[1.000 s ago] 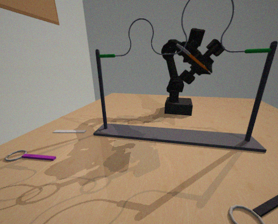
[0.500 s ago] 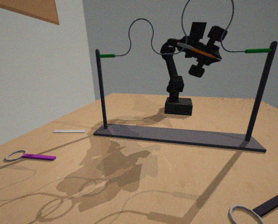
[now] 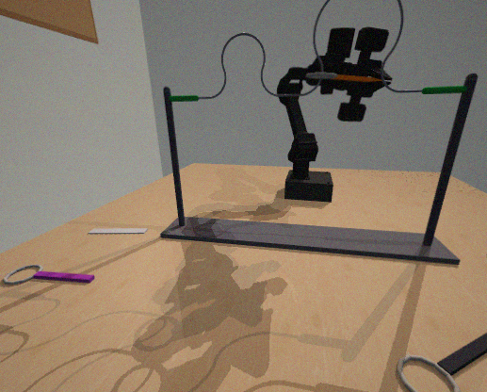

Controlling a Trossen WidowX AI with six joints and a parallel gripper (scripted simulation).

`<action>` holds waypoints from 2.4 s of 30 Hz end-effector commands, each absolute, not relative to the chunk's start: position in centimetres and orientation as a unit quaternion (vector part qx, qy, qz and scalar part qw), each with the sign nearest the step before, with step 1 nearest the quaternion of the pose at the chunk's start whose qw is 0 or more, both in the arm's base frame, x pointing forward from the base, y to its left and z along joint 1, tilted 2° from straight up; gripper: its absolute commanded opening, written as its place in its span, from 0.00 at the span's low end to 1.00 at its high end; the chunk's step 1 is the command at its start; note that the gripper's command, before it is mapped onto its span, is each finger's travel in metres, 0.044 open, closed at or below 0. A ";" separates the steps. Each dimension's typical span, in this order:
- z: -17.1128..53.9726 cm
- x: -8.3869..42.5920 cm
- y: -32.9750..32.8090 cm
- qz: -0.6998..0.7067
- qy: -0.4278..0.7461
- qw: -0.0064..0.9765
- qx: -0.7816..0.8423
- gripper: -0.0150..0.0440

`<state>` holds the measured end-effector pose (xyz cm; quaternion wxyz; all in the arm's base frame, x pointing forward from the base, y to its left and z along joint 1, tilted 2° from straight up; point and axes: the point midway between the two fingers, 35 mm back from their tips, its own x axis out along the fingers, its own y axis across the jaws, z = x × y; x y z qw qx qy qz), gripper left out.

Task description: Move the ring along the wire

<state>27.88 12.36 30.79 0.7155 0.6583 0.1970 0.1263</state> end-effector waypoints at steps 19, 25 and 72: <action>36.7 27.6 11.7 0.170 0.171 0.594 0.768 0.00; 38.1 27.5 11.2 0.179 0.164 0.562 0.791 0.00; 39.1 27.5 10.3 0.155 0.182 0.645 0.726 0.00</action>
